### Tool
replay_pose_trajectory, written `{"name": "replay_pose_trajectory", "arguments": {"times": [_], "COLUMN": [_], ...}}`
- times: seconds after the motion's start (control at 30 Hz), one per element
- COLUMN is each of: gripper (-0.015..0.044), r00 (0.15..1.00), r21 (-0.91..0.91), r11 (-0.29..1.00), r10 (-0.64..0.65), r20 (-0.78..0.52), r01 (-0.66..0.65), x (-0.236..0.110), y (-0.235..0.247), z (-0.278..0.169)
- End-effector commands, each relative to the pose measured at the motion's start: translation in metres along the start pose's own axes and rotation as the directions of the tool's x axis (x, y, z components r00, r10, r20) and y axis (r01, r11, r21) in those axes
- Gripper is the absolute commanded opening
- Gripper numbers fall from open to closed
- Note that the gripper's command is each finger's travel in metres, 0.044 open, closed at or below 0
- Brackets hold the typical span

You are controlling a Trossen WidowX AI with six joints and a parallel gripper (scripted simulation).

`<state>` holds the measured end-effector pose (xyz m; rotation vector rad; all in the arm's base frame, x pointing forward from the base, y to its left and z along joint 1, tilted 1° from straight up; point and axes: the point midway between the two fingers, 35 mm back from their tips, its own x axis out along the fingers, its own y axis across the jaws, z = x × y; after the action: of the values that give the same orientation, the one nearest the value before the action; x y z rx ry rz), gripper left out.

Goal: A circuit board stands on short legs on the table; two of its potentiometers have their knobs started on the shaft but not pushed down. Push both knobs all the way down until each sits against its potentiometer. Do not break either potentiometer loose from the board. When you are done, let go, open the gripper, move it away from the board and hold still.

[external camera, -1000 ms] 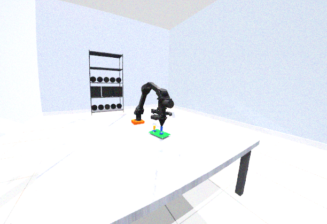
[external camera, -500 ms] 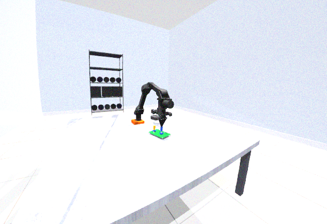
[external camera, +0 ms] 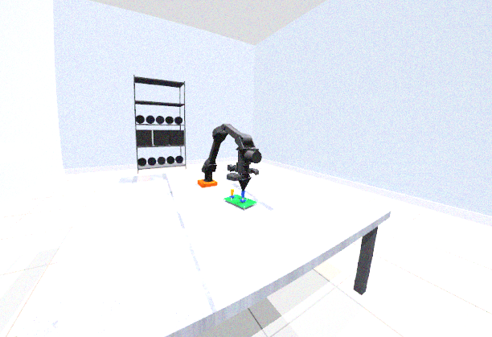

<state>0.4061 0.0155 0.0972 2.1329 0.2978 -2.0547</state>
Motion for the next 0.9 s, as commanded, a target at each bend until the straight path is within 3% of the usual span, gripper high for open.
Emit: {"name": "replay_pose_trajectory", "arguments": {"times": [0.0,0.87], "gripper": [0.0000,0.0000], "r00": [1.000,1.000], "r21": [0.005,0.005], "r11": [1.000,1.000], "r10": [0.005,0.005], "r20": [0.000,0.000], "r01": [-0.005,-0.005], "x": [0.0020,0.0071], "y": [0.0006,0.0006], "z": [-0.0002,-0.0002]}}
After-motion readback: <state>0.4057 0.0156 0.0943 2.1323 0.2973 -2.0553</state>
